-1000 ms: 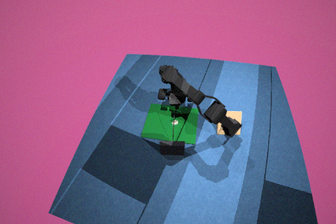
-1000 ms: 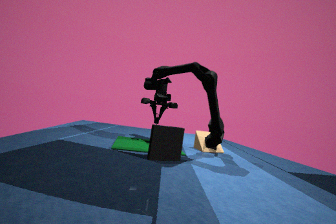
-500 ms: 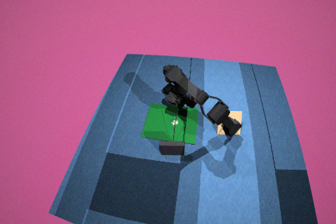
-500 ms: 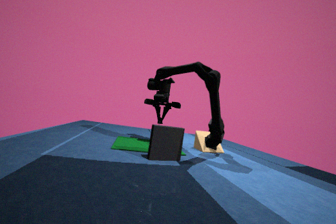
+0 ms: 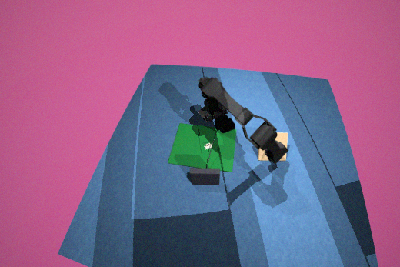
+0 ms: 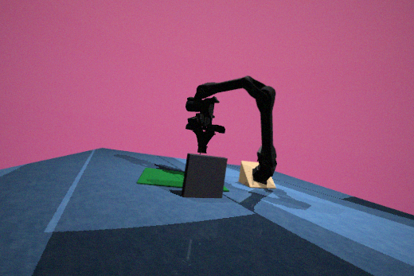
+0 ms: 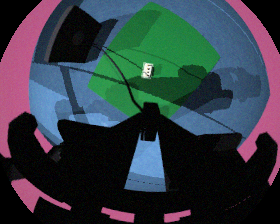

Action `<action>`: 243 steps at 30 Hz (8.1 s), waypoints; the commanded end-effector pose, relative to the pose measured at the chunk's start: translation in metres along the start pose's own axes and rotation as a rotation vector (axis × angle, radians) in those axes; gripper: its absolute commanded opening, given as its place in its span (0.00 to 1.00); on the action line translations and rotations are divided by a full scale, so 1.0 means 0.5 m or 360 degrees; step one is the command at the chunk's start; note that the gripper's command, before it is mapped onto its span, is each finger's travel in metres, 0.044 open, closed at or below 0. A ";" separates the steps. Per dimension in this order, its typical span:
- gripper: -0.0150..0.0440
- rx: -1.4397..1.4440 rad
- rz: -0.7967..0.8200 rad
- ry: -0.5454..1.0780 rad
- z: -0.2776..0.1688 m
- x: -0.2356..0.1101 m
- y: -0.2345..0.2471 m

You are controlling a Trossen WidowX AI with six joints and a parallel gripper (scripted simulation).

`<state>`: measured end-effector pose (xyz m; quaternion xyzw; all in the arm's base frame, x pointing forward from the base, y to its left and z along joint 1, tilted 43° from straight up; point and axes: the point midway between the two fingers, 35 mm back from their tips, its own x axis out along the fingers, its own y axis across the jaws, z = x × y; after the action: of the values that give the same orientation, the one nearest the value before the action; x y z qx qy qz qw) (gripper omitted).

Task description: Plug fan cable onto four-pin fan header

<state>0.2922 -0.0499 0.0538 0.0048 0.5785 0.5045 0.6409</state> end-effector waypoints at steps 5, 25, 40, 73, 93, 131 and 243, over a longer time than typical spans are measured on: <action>0.25 0.0414 -0.0014 0.0004 -0.016 -0.003 0.012; 0.25 0.1514 -0.0013 0.0002 -0.055 0.001 0.039; 0.25 0.2339 -0.0011 0.0001 -0.083 0.006 0.061; 0.25 0.2463 -0.0742 -0.0001 -0.104 0.058 0.101; 0.25 0.2362 -0.1282 -0.0285 -0.110 0.075 0.111; 0.25 0.2128 -0.1755 -0.1388 -0.092 0.070 0.131; 0.25 0.2102 -0.1739 -0.1631 -0.082 0.191 0.139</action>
<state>0.2009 0.0222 0.0141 0.3135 0.3197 -0.3419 0.8262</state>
